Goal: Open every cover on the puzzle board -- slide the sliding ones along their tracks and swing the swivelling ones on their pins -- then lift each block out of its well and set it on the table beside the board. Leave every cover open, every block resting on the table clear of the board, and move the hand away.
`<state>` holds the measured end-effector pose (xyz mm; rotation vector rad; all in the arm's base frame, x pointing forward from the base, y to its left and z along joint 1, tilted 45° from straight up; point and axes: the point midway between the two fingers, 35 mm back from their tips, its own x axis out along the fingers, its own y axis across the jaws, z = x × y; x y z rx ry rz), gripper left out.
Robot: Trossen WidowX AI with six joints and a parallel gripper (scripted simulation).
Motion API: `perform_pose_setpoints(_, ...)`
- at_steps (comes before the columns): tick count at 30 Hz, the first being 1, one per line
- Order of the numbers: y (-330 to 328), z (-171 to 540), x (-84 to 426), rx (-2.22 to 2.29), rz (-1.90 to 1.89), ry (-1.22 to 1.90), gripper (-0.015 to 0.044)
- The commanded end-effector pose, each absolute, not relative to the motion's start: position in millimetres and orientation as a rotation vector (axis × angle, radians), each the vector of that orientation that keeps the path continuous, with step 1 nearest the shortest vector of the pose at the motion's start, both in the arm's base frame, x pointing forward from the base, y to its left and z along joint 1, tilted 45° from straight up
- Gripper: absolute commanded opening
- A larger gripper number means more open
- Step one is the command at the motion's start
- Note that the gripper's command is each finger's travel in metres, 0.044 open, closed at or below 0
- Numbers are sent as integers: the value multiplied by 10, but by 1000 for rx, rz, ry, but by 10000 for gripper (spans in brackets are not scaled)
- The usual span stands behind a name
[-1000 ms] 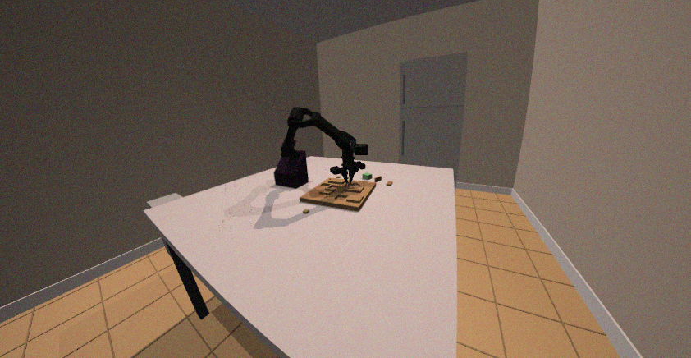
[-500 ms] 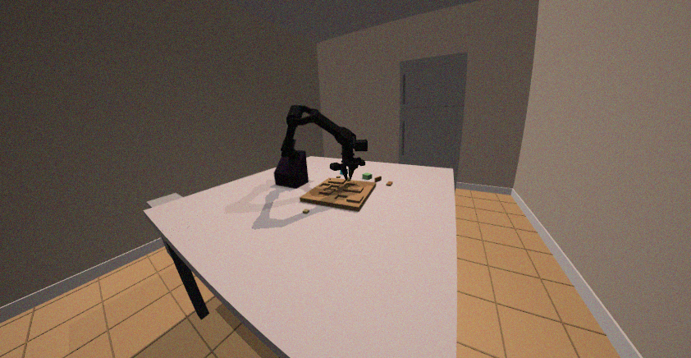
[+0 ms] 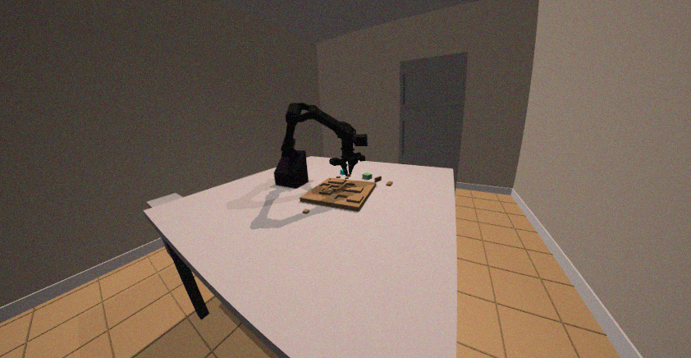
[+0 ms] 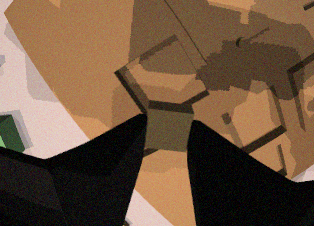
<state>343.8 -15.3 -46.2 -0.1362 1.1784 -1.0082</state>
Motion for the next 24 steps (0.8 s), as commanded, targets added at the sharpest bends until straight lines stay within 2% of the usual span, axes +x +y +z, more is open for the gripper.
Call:
perform_pose_setpoints(1,-48,-361,3470,-122,-1003,1167,80)
perform_pose_setpoints(11,82,-218,3456,-122,-1003,1167,80)
perform_pose_setpoints(24,-270,124,3482,-100,-989,1188,80)
